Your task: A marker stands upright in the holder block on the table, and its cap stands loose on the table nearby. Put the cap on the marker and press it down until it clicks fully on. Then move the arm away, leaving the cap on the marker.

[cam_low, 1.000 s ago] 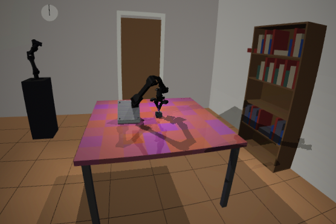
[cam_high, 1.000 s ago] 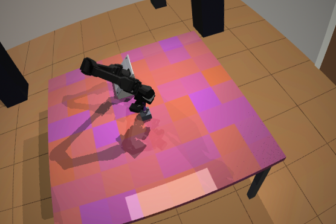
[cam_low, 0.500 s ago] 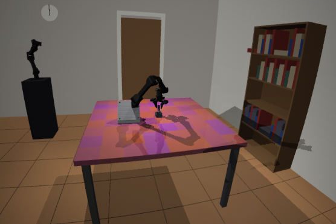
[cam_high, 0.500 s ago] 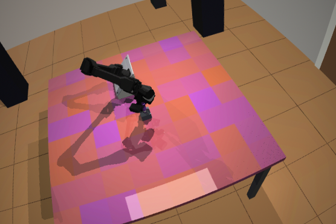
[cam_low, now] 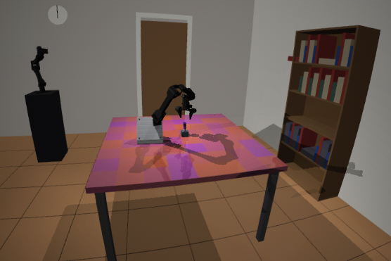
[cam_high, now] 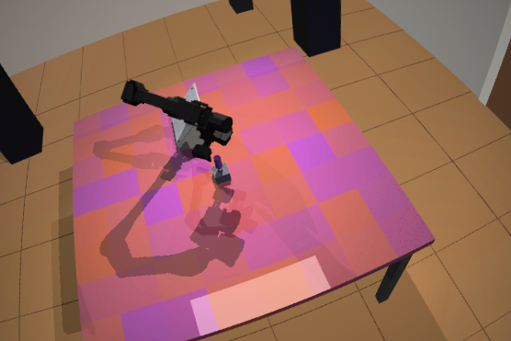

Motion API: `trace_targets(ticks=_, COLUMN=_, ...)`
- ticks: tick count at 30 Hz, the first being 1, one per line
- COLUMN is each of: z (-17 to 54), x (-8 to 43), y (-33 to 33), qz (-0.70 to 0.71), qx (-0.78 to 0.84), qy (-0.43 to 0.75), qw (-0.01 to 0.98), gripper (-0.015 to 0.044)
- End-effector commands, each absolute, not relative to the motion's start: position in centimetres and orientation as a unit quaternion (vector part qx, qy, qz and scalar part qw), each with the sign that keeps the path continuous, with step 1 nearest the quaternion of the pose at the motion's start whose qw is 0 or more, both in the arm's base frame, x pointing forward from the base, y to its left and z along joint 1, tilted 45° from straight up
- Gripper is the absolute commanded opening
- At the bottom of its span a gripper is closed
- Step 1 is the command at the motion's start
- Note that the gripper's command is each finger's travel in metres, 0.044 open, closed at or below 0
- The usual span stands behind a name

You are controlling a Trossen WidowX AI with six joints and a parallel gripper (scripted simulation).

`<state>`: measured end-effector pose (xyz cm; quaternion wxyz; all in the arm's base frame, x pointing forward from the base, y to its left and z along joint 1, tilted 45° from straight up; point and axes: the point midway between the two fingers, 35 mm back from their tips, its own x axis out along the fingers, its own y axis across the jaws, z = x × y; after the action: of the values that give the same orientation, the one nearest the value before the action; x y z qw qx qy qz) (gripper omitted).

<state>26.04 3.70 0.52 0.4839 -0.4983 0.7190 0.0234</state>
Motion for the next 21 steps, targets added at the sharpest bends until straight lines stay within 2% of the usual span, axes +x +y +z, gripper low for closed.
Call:
trace_targets(ticks=1, z=0.86, x=25.77, y=3.83, qz=0.016, qx=-0.489, qy=0.725, qw=0.484, gripper=0.0414)
trace_targets(ticks=10, z=0.20, x=25.54, y=3.33, qz=-0.265, qx=-0.267, qy=0.674, qw=0.635, gripper=0.0177)
trace_targets(ticks=16, z=0.15, x=25.52, y=3.29, qz=-0.286, qx=-0.247, qy=0.665, qw=0.644, gripper=0.0020)
trace_targets(ticks=17, z=0.15, x=25.52, y=3.29, qz=-0.286, qx=-0.247, qy=0.665, qw=0.644, gripper=0.0000)
trace_targets(ticks=21, z=0.15, x=25.52, y=3.29, qz=-0.286, qx=-0.247, qy=0.665, qw=0.644, gripper=0.0000)
